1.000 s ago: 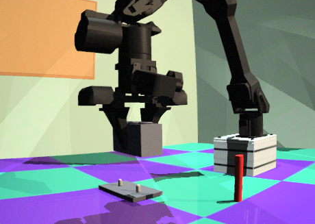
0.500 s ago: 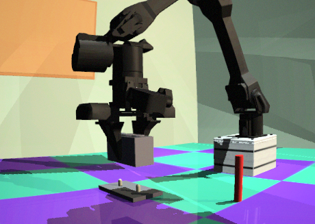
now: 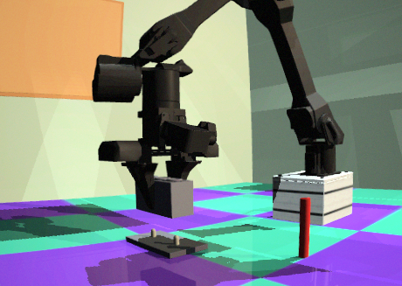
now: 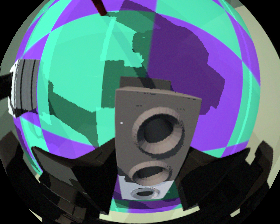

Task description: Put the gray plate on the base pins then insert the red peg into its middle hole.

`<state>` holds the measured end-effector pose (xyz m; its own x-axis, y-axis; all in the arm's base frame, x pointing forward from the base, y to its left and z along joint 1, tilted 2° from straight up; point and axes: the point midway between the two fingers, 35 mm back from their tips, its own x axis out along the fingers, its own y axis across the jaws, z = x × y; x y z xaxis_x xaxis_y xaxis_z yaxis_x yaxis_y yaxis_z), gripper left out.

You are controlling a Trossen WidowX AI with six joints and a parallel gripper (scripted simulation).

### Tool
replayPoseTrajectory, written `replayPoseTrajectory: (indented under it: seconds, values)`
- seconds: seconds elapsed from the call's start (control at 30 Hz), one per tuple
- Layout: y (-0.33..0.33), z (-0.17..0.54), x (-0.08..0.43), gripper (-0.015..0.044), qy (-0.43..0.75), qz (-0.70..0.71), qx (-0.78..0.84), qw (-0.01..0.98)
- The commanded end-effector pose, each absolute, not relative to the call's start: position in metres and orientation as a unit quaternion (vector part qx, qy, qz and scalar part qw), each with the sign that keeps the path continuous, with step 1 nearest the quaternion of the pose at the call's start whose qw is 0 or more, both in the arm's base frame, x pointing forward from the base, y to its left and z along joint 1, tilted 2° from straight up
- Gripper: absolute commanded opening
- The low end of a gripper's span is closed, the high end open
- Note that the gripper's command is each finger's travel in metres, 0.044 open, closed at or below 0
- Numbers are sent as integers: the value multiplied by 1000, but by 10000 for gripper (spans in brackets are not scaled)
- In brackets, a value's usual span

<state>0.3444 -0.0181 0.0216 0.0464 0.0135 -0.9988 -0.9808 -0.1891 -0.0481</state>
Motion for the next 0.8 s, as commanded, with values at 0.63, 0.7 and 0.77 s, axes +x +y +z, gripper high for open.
replayPoseTrajectory:
  seconds: [0.63,0.7,0.77]
  values:
    - [-17,15,346,0,432,537,-556,465]
    - [-17,10,346,0,432,537,-556,465]
    - [-17,6,346,0,432,537,-556,465]
